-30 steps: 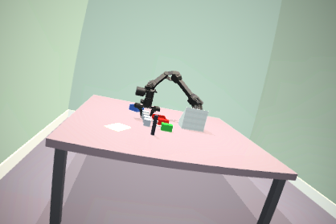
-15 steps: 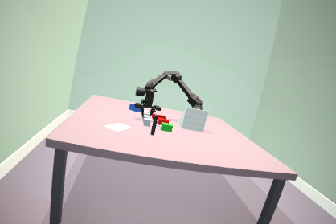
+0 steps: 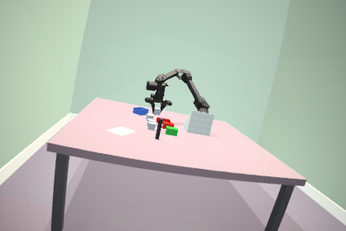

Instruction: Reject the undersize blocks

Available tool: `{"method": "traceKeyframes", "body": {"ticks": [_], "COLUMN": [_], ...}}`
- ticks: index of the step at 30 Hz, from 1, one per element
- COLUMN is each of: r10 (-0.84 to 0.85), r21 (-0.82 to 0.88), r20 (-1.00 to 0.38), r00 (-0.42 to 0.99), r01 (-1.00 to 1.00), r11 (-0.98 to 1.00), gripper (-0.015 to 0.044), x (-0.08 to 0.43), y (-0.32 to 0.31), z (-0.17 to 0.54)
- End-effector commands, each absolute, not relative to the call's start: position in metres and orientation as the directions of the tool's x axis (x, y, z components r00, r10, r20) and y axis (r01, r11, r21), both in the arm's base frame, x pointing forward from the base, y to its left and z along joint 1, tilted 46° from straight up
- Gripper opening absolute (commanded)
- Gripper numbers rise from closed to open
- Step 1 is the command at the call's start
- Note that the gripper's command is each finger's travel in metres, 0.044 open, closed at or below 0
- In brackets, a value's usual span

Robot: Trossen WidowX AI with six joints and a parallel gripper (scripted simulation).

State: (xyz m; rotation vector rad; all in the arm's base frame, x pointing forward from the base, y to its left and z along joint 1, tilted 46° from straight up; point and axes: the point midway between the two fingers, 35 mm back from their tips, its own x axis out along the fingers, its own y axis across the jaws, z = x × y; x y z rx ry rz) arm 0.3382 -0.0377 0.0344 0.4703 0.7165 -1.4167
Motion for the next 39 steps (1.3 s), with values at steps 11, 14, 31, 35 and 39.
{"method": "traceKeyframes", "body": {"ticks": [11, 14, 31, 35, 39], "r10": [-0.716, -0.715, -0.715, -0.715, -0.716], "r21": [-0.290, -0.290, -0.289, -0.289, -0.290], "r20": [-0.698, -0.698, -0.699, -0.698, -0.698], "r00": [0.021, 0.021, 0.022, 0.022, 0.021], "r01": [0.906, 0.906, 0.906, 0.906, 0.906], "r11": [0.309, 0.310, 0.310, 0.310, 0.309], "gripper": [0.0000, 0.0000, 0.0000, 0.0000, 0.0000], "x": [0.259, 0.259, 0.260, 0.260, 0.260], "y": [-0.053, -0.054, -0.074, -0.079, -0.084], "z": [0.054, 0.052, 0.032, 0.028, 0.024]}}
